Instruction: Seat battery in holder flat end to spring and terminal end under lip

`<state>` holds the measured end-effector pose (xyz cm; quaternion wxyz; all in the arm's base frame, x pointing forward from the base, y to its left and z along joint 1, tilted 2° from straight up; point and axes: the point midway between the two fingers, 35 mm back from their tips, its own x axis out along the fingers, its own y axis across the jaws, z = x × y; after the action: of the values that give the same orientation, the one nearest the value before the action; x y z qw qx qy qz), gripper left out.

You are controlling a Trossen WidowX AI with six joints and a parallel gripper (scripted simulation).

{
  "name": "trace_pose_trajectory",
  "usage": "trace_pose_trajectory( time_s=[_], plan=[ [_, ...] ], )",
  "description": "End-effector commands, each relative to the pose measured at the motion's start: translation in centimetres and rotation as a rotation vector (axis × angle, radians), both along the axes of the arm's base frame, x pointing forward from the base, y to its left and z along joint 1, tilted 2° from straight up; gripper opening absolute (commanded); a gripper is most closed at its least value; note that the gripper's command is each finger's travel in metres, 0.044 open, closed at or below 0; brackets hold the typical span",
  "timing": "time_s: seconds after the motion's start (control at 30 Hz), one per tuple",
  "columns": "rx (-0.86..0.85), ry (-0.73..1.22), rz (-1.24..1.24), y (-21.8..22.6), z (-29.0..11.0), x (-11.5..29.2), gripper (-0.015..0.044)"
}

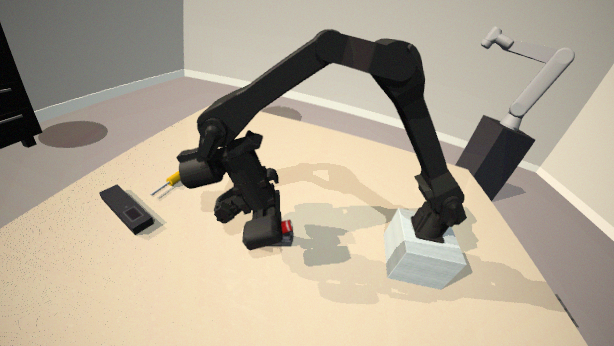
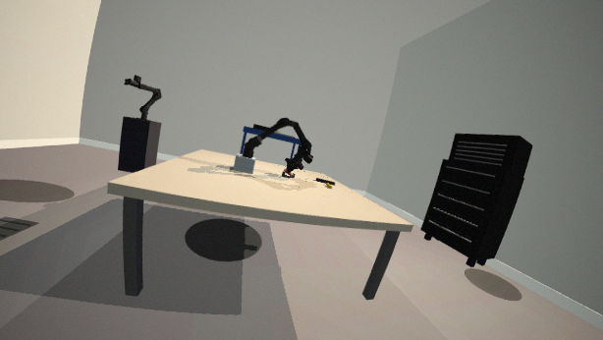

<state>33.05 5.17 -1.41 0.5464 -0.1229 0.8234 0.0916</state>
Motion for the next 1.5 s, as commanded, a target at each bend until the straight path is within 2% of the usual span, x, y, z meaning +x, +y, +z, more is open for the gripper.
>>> trace_pose_trajectory(
  time_s=[0.0,1.47],
  plan=[
    [-0.015,0.027,-0.002,0.0,-0.3,0.2,0.0082],
    [-0.015,0.061,-0.006,0.5,-0.6,2.1,0.0082]
  ],
)
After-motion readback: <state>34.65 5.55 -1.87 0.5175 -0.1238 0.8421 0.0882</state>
